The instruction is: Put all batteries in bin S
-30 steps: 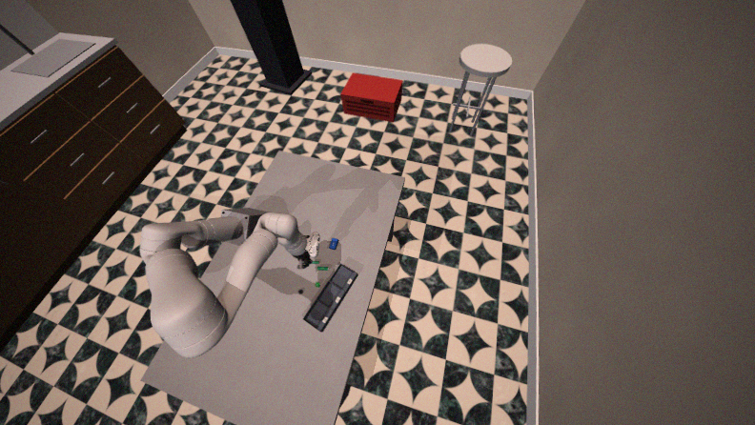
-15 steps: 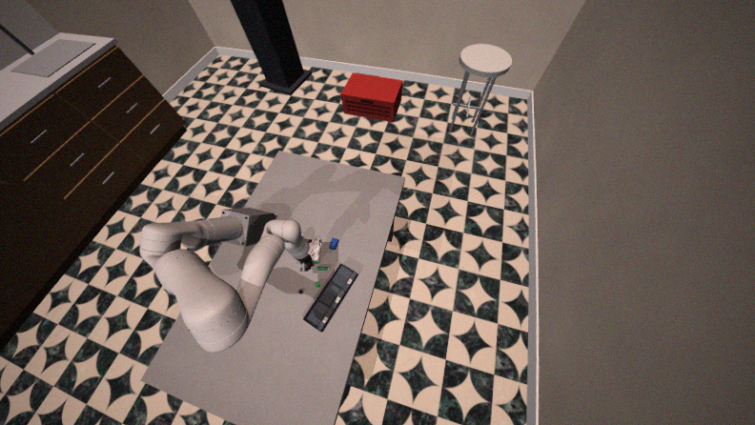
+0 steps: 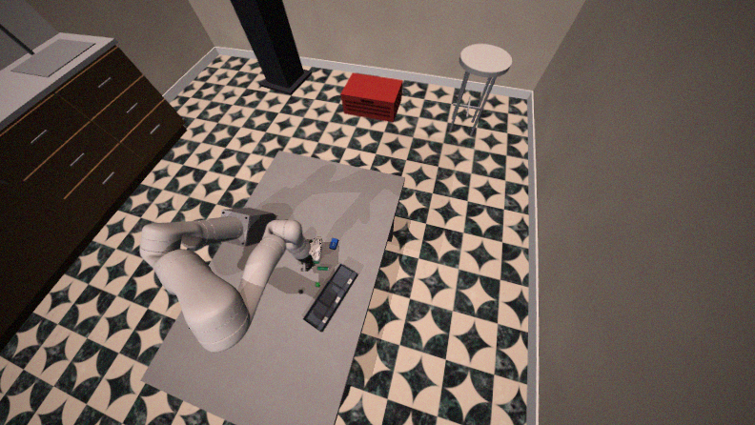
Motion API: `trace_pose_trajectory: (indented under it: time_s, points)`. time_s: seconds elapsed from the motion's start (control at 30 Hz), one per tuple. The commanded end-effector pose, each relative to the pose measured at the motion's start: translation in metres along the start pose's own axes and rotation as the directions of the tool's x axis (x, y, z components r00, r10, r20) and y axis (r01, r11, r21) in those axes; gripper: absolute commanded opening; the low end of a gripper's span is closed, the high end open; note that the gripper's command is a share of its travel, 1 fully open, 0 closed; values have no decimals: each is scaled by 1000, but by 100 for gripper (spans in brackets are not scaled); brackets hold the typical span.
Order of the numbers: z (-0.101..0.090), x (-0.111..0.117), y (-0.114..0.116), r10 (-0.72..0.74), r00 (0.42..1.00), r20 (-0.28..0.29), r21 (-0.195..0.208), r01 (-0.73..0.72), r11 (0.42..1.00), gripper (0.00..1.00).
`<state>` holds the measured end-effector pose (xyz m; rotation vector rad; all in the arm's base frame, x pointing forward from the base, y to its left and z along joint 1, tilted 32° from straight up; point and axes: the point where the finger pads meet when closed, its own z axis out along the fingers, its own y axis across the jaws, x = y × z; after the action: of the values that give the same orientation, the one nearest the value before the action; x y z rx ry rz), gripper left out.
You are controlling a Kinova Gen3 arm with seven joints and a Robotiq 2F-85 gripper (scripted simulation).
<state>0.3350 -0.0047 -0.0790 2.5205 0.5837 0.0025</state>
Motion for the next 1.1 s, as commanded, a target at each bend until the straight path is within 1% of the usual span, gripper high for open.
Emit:
trace_pose_trajectory:
  time_s: [0.0,0.07,0.3,0.73,0.77,1.07]
  points:
    - [2,1,0,1,1000,-1,0,-1,1000,24]
    - [2,1,0,1,1000,-1,0,-1,1000,24]
    - [11,1,0,1,1000,-1,0,-1,1000,24]
    - [11,1,0,1,1000,-1,0,-1,1000,24]
    - [11,1,0,1,1000,-1,0,-1,1000,5]
    - [11,1,0,1,1000,-1,0,-1,1000,5]
